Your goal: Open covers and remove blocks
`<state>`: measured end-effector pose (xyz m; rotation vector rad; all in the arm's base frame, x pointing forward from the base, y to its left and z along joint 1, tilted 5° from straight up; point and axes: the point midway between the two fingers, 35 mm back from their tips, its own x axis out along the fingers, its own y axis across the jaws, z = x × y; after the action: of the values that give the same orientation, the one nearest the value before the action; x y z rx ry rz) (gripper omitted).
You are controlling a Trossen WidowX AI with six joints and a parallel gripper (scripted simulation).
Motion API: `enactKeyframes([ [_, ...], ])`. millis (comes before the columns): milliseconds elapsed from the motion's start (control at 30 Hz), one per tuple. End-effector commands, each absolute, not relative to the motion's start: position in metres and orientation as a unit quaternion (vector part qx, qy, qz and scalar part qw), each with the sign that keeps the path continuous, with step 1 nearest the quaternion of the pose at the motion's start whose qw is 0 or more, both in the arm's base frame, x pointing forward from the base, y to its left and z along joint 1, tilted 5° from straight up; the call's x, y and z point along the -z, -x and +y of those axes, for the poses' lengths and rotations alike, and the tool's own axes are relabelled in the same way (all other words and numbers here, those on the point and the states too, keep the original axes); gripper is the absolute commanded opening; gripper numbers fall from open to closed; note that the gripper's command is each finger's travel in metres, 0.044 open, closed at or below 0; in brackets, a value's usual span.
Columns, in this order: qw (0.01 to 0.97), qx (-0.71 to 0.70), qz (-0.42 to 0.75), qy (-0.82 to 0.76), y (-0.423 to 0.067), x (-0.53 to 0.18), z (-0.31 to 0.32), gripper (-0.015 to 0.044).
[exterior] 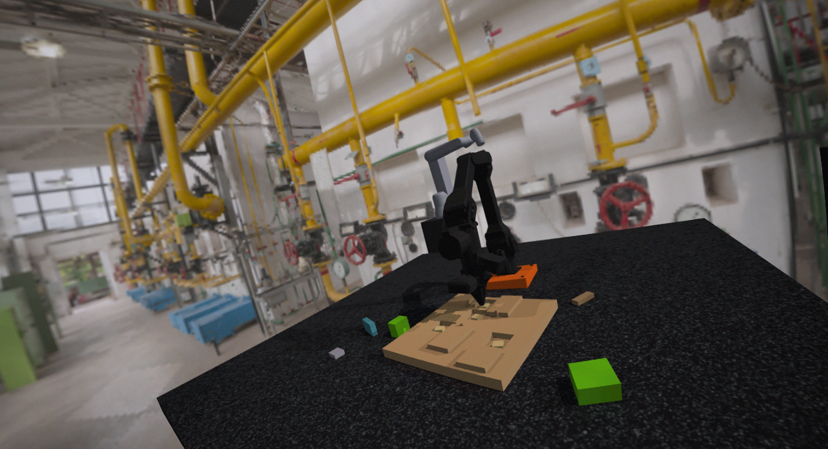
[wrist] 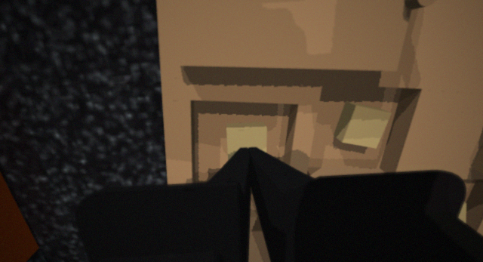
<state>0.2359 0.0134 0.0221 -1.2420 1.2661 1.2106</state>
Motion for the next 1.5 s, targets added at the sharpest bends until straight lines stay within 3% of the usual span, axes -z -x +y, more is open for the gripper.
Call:
enactKeyframes([
  [0,0.475,-0.498,0.519,0.508,-0.233,-0.021,0.012,0.0000],
  [167,0.435,-0.536,0.479,0.542,-0.233,-0.021,0.012,0.0000],
  [300,0.328,-0.614,0.373,0.613,-0.234,-0.021,0.012,0.0000],
  [367,0.338,-0.608,0.383,0.607,-0.234,-0.021,0.012,0.0000],
  [567,0.452,-0.520,0.497,0.528,-0.234,-0.024,0.014,0.0000],
  [933,0.653,-0.211,0.687,0.239,-0.233,-0.032,0.018,0.0000],
  [1100,0.686,-0.077,0.715,0.111,-0.233,-0.035,0.019,0.0000],
  [1467,0.688,-0.066,0.716,0.100,-0.233,-0.035,0.019,0.0000],
])
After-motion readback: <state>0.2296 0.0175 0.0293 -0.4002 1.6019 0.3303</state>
